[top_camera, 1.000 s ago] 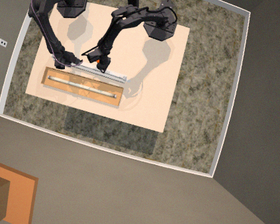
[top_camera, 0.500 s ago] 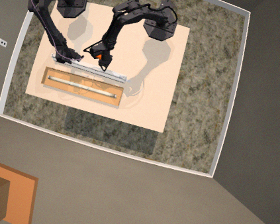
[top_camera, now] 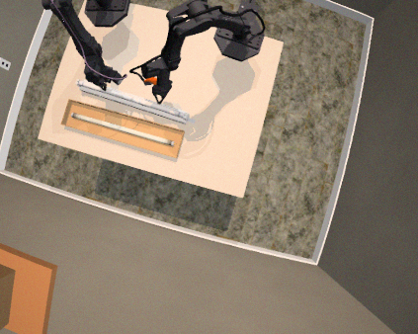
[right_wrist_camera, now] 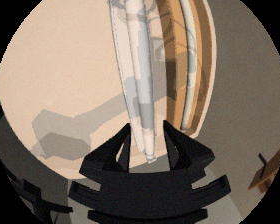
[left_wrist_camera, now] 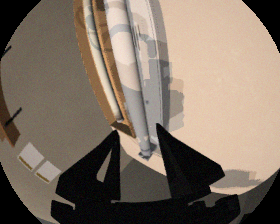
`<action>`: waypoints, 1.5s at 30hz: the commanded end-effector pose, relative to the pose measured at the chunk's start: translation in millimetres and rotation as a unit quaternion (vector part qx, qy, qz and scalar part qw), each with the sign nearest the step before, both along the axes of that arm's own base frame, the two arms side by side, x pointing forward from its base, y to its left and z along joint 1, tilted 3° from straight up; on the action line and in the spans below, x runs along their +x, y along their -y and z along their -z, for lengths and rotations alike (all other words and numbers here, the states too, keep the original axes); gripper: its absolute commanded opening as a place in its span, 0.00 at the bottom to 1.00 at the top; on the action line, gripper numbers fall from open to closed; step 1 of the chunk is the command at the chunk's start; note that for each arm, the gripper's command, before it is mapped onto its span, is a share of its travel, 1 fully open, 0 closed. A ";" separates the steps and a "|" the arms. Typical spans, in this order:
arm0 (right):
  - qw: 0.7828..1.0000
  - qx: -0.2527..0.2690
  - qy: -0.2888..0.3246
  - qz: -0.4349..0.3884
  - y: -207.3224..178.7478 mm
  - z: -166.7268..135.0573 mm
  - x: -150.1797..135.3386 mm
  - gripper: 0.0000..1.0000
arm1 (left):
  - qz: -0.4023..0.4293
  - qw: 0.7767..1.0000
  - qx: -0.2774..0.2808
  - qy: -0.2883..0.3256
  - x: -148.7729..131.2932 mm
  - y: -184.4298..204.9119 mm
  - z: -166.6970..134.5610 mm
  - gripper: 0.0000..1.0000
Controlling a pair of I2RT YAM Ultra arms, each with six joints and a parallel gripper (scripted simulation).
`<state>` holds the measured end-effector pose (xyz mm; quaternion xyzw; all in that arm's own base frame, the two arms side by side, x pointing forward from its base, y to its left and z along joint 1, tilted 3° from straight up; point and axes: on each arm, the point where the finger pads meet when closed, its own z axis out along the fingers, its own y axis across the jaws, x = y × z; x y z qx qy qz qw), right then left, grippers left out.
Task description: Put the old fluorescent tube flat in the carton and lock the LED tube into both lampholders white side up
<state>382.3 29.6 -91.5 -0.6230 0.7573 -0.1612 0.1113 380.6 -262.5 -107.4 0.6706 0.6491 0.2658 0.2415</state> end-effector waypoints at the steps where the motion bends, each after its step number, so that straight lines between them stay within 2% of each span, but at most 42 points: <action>1: 0.999 0.004 0.044 0.004 -3.6 -18.1 17.0 0.49 | -0.001 0.999 -0.023 0.039 12.8 10.4 -16.9 0.49; 2: 0.999 0.012 0.045 0.002 -6.6 -20.5 20.4 0.49 | -0.004 0.999 -0.022 0.037 15.4 8.7 -19.1 0.49; 3: 0.999 0.015 0.050 -0.003 -10.6 -25.4 25.6 0.49 | 0.001 1.000 0.010 0.003 -5.7 -5.9 9.6 0.49; 5: 0.999 0.014 0.040 -0.002 -9.7 -19.4 18.9 0.49 | 0.000 1.000 0.015 -0.004 -9.5 -8.2 13.4 0.49; 9: 0.999 0.014 0.041 -0.002 -9.8 -20.8 19.6 0.49 | 0.000 1.000 0.007 0.003 -2.9 -1.4 5.5 0.49; 11: 0.999 0.013 0.038 -0.001 -8.6 -19.6 16.5 0.49 | -0.002 1.000 -0.009 0.017 3.0 5.7 -13.1 0.49; 19: 1.000 0.001 0.010 0.003 -2.0 -9.6 -1.0 0.49 | -0.002 1.000 -0.004 0.012 -0.4 3.4 -7.8 0.49; 22: 1.000 0.004 0.028 0.003 -4.0 -15.5 10.4 0.49 | -0.002 1.000 -0.004 0.012 -0.3 3.5 -7.9 0.49; 23: 1.000 0.007 0.027 0.003 2.4 -1.3 19.8 0.49 | -0.001 1.000 -0.012 0.011 15.4 2.5 4.6 0.49; 26: 1.000 0.007 0.023 0.013 3.4 -2.2 16.6 0.49 | -0.005 1.000 -0.011 0.009 12.6 1.1 3.6 0.49; 27: 1.000 0.007 0.026 -0.007 -4.7 2.7 18.9 0.49 | 0.001 1.000 -0.011 0.010 16.5 2.9 7.3 0.49; 40: 1.000 0.008 0.030 0.001 4.6 32.3 36.6 0.49 | 0.000 1.000 -0.012 0.011 41.3 2.8 32.3 0.49; 43: 1.000 0.010 0.023 0.002 -0.5 31.5 32.9 0.49 | -0.003 1.000 -0.009 0.006 38.6 1.7 32.8 0.49; 45: 0.999 0.008 0.034 0.002 6.5 38.1 42.6 0.49 | -0.001 1.000 -0.012 0.011 46.5 1.5 37.0 0.49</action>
